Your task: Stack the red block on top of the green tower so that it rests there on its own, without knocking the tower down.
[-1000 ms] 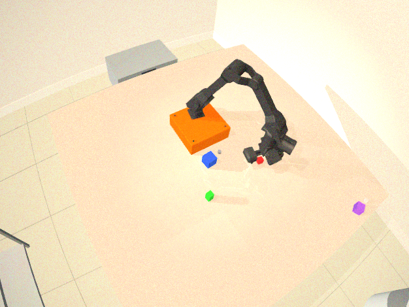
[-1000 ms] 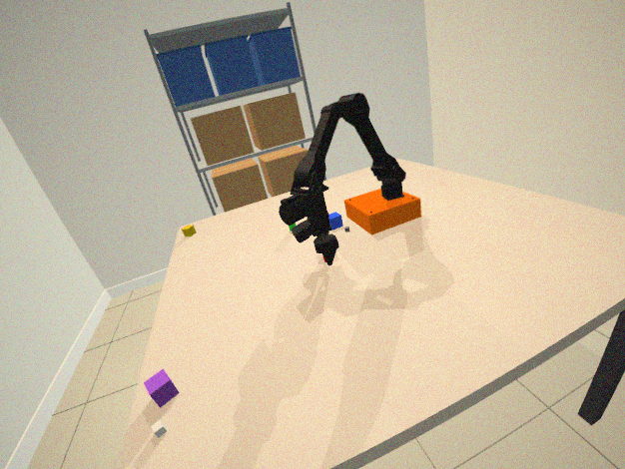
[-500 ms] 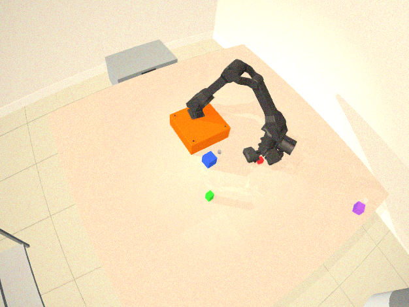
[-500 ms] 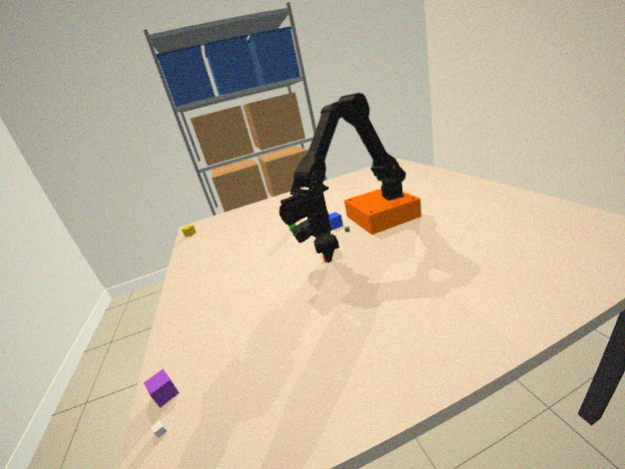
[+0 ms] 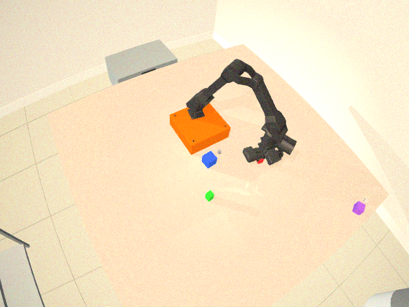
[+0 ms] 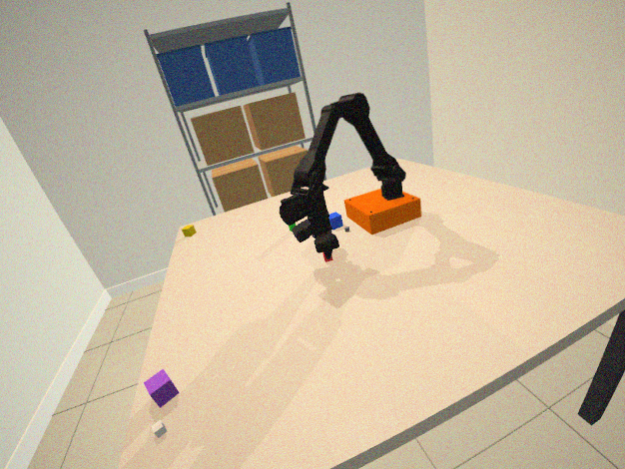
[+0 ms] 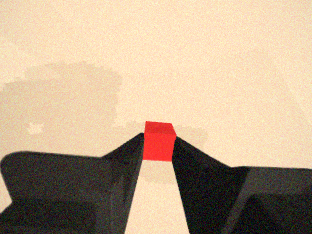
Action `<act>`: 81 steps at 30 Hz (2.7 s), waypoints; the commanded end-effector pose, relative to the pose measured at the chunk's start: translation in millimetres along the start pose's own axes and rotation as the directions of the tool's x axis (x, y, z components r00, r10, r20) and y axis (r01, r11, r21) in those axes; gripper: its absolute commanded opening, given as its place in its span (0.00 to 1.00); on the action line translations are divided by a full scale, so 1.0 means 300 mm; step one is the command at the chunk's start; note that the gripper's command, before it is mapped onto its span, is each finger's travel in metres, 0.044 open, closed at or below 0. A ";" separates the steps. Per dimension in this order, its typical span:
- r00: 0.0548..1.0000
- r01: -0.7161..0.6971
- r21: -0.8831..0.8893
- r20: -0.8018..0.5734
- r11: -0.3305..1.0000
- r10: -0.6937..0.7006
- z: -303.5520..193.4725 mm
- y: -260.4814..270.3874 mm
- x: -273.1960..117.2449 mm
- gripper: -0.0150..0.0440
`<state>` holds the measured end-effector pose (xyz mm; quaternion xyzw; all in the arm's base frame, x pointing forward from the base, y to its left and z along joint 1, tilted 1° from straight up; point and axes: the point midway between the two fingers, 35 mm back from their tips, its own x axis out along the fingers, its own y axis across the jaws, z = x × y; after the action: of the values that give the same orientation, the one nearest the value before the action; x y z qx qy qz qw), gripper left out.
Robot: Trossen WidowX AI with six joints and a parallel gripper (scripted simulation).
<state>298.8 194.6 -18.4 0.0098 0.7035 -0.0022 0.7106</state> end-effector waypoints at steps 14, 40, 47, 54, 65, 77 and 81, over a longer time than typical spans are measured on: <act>1.000 0.001 -0.007 0.008 1.000 -0.001 0.004 0.005 -0.265 0.25; 1.000 0.004 -0.002 0.013 1.000 -0.004 0.126 -0.171 -0.391 0.25; 1.000 -0.002 0.011 0.017 1.000 0.001 0.185 -0.302 -0.397 0.25; 1.000 -0.009 0.042 0.019 0.999 0.009 0.231 -0.431 -0.404 0.25; 1.000 0.005 0.031 0.022 1.000 -0.006 0.287 -0.664 -0.407 0.25; 0.999 0.030 -0.005 0.018 1.000 -0.030 0.311 -0.926 -0.409 0.25; 0.999 0.031 -0.006 0.018 0.999 -0.031 0.300 -0.935 -0.408 0.25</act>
<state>383.5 -88.1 100.3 0.0052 0.6982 -0.0158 0.7157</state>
